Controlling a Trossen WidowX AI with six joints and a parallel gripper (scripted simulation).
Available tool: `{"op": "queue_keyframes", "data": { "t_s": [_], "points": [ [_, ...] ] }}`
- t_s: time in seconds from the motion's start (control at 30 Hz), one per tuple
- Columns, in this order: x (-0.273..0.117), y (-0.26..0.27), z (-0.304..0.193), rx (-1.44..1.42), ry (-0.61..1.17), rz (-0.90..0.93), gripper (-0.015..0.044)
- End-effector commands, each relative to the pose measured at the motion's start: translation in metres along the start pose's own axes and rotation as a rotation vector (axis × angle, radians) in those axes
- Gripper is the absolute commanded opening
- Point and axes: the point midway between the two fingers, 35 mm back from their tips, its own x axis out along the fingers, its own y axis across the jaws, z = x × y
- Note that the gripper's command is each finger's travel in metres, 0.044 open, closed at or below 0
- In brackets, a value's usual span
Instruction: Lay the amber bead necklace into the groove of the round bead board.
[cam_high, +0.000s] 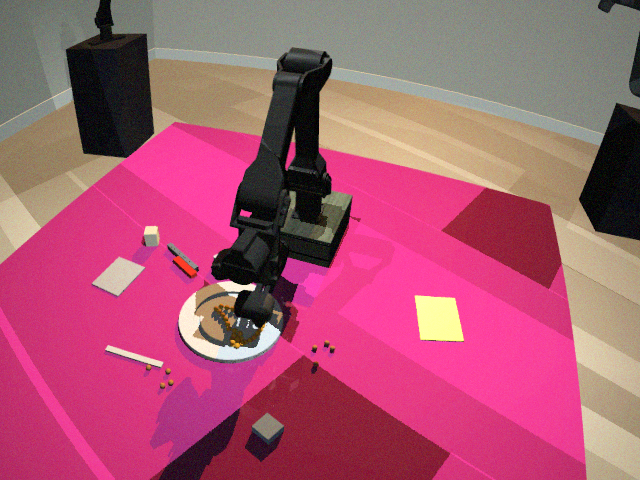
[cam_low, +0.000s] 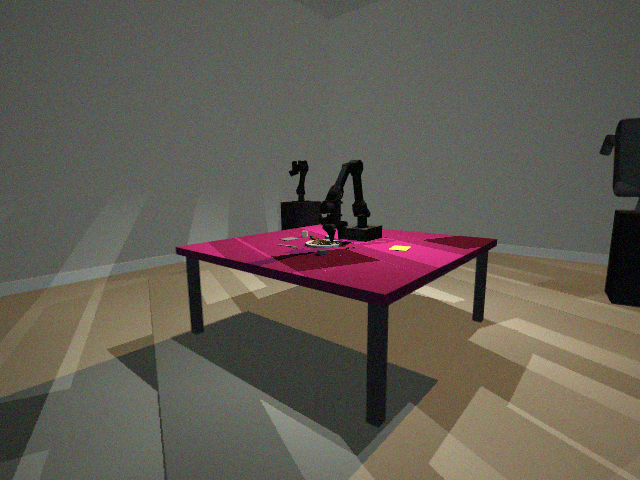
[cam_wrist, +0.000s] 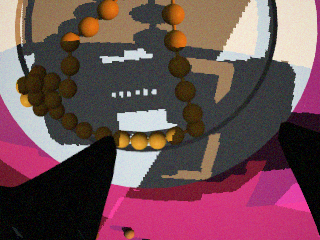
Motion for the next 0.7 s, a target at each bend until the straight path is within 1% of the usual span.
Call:
{"op": "queue_keyframes", "data": {
  "t_s": [0.0, 0.33, 0.4, 0.53, 0.67],
  "points": [
    [-0.001, 0.0, 0.0, 0.006, -0.002, 0.0, 0.044],
    [-0.001, 0.0, 0.0, 0.006, -0.002, 0.0, 0.044],
    [-0.005, 0.001, 0.002, -0.022, -0.002, 0.0, 0.0387],
    [-0.028, 0.004, 0.01, -0.184, -0.003, 0.0, 0.0282],
    [-0.033, 0.004, 0.012, -0.212, -0.003, 0.0, 0.0177]
  ]
}}
